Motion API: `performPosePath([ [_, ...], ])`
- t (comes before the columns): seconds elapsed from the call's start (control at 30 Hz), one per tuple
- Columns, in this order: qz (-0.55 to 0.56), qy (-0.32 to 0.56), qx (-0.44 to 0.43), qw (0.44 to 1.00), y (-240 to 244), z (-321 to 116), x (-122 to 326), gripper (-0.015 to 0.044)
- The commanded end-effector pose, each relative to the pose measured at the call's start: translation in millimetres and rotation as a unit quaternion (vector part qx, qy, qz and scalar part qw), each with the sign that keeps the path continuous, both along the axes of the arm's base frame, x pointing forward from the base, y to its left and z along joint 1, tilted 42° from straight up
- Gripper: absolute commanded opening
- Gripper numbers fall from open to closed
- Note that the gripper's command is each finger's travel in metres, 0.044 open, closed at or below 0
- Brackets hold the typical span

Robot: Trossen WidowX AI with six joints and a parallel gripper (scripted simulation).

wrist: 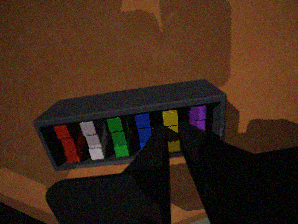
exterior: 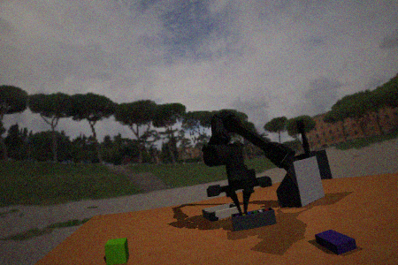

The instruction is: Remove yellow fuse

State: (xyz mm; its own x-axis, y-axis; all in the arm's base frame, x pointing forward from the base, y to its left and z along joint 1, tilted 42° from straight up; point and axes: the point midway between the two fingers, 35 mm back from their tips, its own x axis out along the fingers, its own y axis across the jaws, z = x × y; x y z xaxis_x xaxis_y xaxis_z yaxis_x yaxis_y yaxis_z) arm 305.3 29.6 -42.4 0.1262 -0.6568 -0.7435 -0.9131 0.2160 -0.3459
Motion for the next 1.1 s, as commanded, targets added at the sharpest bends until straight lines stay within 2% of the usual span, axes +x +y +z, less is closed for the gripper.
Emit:
performPosePath([
  [0.0, -0.001, -0.002, 0.001, 1.000, 2.1, 1.8, -0.1, 0.0000],
  [1.07, 0.000, -0.001, 0.001, 1.000, 12.7, 13.3, -1.8, 0.0000],
])
